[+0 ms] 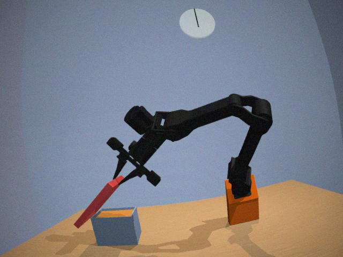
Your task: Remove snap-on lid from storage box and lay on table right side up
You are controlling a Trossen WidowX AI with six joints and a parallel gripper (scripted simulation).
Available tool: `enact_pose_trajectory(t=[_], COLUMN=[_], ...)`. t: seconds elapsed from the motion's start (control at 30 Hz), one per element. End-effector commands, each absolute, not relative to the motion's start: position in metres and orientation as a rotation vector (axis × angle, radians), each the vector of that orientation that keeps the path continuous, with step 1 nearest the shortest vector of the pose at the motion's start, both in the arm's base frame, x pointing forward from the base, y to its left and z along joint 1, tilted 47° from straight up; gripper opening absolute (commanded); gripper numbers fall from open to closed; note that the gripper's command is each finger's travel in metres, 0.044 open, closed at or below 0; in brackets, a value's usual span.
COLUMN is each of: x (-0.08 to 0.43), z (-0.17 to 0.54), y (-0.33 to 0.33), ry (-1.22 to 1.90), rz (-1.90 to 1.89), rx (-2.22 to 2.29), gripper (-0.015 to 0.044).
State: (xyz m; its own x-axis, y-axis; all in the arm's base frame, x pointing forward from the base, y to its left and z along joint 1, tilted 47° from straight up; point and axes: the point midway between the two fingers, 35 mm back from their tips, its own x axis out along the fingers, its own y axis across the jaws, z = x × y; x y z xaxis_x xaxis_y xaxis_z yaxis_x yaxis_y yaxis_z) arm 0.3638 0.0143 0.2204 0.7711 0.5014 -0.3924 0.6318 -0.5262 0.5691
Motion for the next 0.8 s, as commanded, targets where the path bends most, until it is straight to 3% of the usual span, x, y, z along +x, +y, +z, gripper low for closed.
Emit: enact_pose_trajectory(t=[0.0,0.77], x=[0.362,0.352], z=[0.235,0.268], y=[0.018,0.049], ry=[0.819,0.82], rz=[-0.214,-0.213], rx=[2.241,2.242], gripper=[0.0,0.0])
